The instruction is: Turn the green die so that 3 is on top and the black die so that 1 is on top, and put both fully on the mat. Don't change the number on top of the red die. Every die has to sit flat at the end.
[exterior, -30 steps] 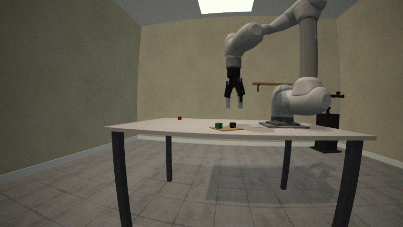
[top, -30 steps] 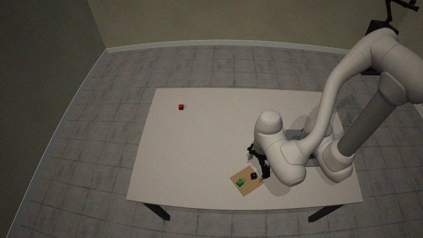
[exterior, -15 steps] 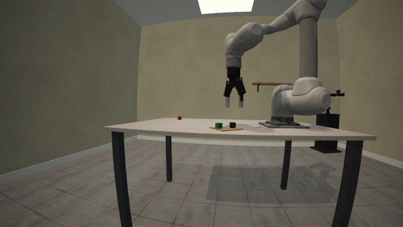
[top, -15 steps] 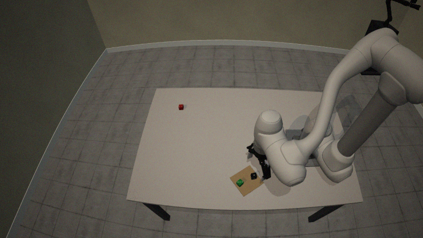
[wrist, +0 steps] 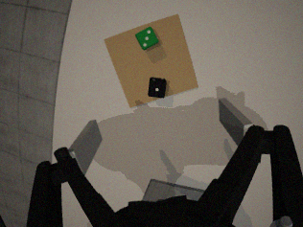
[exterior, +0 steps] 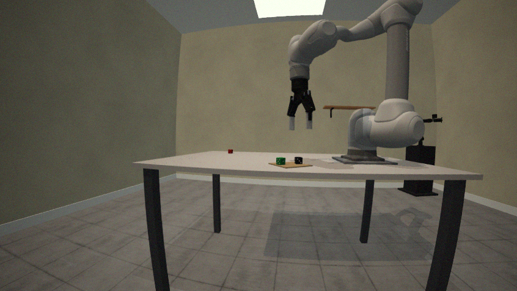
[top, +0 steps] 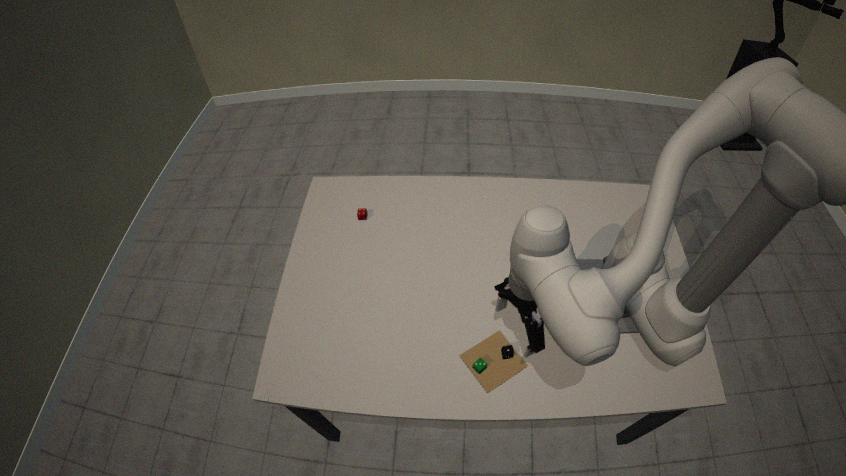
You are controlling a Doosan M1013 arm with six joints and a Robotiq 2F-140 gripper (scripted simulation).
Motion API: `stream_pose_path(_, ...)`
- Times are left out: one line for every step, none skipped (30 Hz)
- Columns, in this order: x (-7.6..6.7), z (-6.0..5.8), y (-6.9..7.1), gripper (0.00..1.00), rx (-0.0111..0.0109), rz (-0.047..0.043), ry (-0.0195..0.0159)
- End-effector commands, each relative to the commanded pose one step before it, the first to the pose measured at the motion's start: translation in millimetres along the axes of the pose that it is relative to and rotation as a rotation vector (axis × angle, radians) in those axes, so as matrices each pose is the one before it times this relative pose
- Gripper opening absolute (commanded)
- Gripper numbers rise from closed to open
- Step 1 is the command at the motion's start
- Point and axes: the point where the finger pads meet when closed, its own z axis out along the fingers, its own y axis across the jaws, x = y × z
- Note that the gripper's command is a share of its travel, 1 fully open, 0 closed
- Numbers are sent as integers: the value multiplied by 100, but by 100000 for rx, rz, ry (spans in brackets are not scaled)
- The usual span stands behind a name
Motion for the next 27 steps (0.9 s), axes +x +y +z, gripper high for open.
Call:
stream_pose_path(0, -1049, -4, 100, 28, -1, -24)
stream_pose_path(0, -403, 0, 100, 0, 0, 0)
stream_pose_path(0, -375, 0, 100, 0, 0, 0)
stream_pose_path(0, -340, 0, 100, 0, 0, 0)
stream_pose_path(0, -301, 0, 100, 0, 0, 0)
stream_pose_path(0, -257, 0, 100, 0, 0, 0)
stream_pose_path(0, -211, 0, 100, 0, 0, 0)
stream_pose_path(0, -165, 0, 100, 0, 0, 0)
stream_pose_path(0, -120, 0, 100, 0, 0, 0)
stream_pose_path(0, -78, 0, 100, 0, 0, 0)
stream_pose_path(0, -43, 0, 100, 0, 0, 0)
stream_pose_path(0, -17, 0, 100, 0, 0, 0)
stream_pose_path(0, -3, 0, 100, 0, 0, 0)
stream_pose_path(0, 0, 0, 100, 0, 0, 0)
stream_pose_path(0, 0, 0, 100, 0, 0, 0)
stream_pose_path(0, 0, 0, 100, 0, 0, 0)
stream_pose_path(0, 0, 0, 100, 0, 0, 0)
stream_pose_path(0, 0, 0, 100, 0, 0, 0)
stream_pose_path(0, 0, 0, 100, 0, 0, 0)
stream_pose_path(0, 0, 0, 100, 0, 0, 0)
stream_pose_path(0, 0, 0, 100, 0, 0, 0)
stream_pose_path(0, 0, 0, 100, 0, 0, 0)
stream_pose_path(0, 0, 0, 100, 0, 0, 0)
stream_pose_path(0, 0, 0, 100, 0, 0, 0)
stream_pose_path(0, 0, 0, 100, 0, 0, 0)
stream_pose_path(0, 0, 0, 100, 0, 0, 0)
stream_pose_path(0, 0, 0, 100, 0, 0, 0)
